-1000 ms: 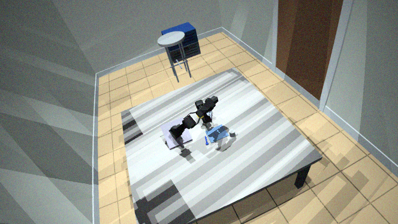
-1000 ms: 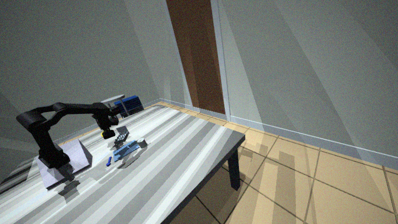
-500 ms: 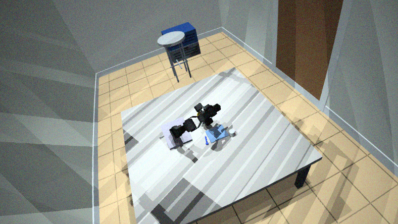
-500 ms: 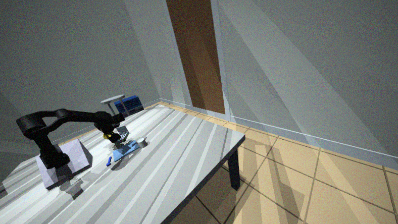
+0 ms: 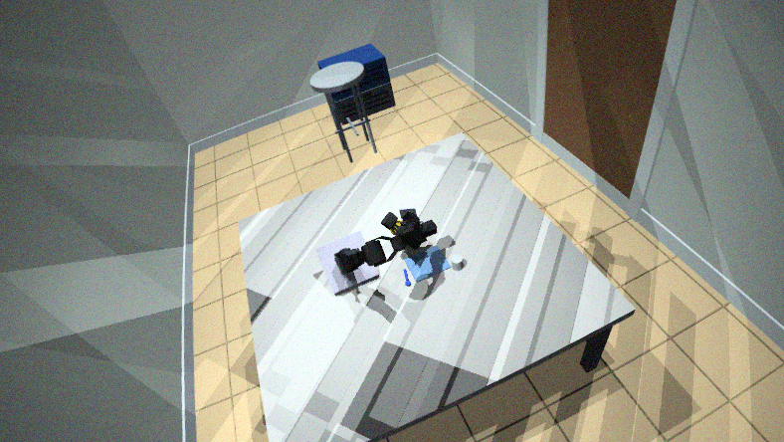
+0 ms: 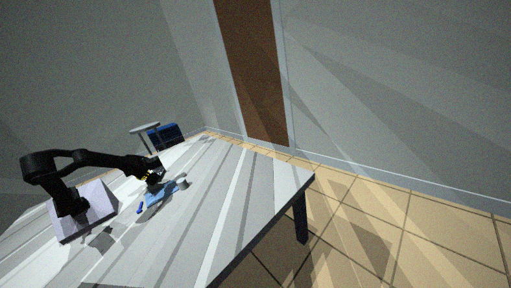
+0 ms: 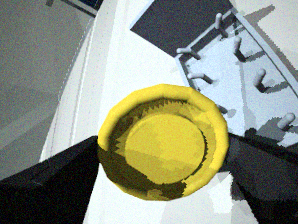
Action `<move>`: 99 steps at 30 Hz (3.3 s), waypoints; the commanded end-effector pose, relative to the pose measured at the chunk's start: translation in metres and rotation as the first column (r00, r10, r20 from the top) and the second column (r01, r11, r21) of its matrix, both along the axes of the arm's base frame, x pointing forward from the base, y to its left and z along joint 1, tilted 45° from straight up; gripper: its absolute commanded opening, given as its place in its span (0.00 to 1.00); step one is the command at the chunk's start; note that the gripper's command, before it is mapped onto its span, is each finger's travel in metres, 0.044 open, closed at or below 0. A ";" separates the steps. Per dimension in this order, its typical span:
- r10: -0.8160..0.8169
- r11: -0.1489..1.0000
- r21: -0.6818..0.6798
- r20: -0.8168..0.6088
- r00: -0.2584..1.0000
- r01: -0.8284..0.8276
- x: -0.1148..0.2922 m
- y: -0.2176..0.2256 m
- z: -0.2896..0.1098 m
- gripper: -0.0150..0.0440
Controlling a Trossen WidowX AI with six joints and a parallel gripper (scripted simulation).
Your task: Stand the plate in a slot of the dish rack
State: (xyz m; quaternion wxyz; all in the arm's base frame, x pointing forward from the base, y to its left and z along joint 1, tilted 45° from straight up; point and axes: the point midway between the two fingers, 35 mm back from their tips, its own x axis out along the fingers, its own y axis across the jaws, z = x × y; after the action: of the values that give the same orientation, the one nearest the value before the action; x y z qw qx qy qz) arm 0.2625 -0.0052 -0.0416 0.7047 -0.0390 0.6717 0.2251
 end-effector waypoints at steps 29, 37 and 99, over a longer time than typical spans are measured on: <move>0.464 0.841 -0.122 0.666 0.585 -0.528 -0.003 -0.031 0.007 0.25; 0.530 0.792 -0.240 0.725 0.440 -0.561 -0.006 -0.036 0.012 0.25; 0.530 0.796 -0.233 0.715 0.457 -0.559 0.018 -0.025 -0.023 0.25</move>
State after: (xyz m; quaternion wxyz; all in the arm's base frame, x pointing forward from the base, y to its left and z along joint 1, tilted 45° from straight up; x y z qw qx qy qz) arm 0.2808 -0.0308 -0.0646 0.8065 -0.3302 0.2648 0.4128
